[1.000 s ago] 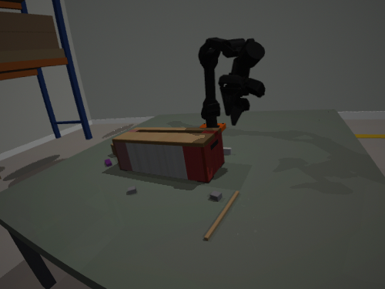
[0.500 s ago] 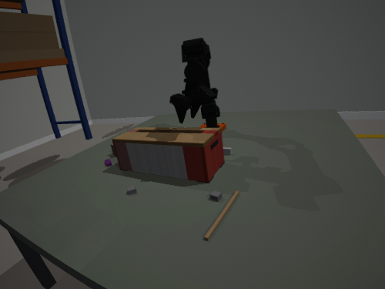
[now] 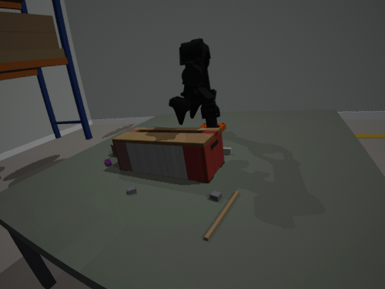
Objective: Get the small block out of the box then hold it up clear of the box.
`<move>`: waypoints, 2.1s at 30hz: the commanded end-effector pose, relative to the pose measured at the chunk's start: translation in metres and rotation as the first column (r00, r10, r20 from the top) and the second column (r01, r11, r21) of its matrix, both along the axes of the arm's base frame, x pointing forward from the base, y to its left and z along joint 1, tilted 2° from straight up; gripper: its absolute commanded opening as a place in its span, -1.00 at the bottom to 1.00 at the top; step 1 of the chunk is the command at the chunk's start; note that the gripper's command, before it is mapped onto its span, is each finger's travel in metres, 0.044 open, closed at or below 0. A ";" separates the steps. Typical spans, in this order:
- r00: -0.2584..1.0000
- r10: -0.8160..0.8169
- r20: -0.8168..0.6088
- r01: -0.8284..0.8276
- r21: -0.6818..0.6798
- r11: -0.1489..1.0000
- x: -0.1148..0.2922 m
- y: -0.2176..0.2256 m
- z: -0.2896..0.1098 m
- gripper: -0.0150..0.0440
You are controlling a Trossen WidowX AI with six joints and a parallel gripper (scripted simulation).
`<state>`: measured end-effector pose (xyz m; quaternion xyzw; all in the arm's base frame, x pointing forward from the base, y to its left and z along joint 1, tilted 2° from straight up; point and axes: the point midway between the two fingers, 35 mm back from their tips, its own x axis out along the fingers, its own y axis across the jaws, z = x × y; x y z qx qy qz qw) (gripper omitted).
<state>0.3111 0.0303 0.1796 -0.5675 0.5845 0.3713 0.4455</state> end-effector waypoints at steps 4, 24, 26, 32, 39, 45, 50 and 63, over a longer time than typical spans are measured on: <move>1.000 0.005 -0.006 -0.005 0.005 1.000 0.002 0.001 -0.012 0.86; 1.000 0.005 -0.006 -0.005 0.005 1.000 0.006 0.003 -0.045 0.86; 1.000 0.005 -0.005 -0.005 0.005 1.000 0.007 0.003 -0.048 0.86; 1.000 0.005 -0.005 -0.005 0.005 1.000 0.008 0.003 -0.058 0.86; 1.000 0.002 -0.002 -0.002 0.000 1.000 0.009 0.003 -0.060 0.86; 1.000 0.002 -0.003 -0.002 -0.001 1.000 0.008 -0.007 -0.060 0.86; 1.000 0.002 -0.003 -0.002 -0.003 1.000 0.007 -0.020 -0.061 0.86; 1.000 0.002 -0.003 -0.002 -0.006 1.000 0.005 -0.051 -0.061 0.86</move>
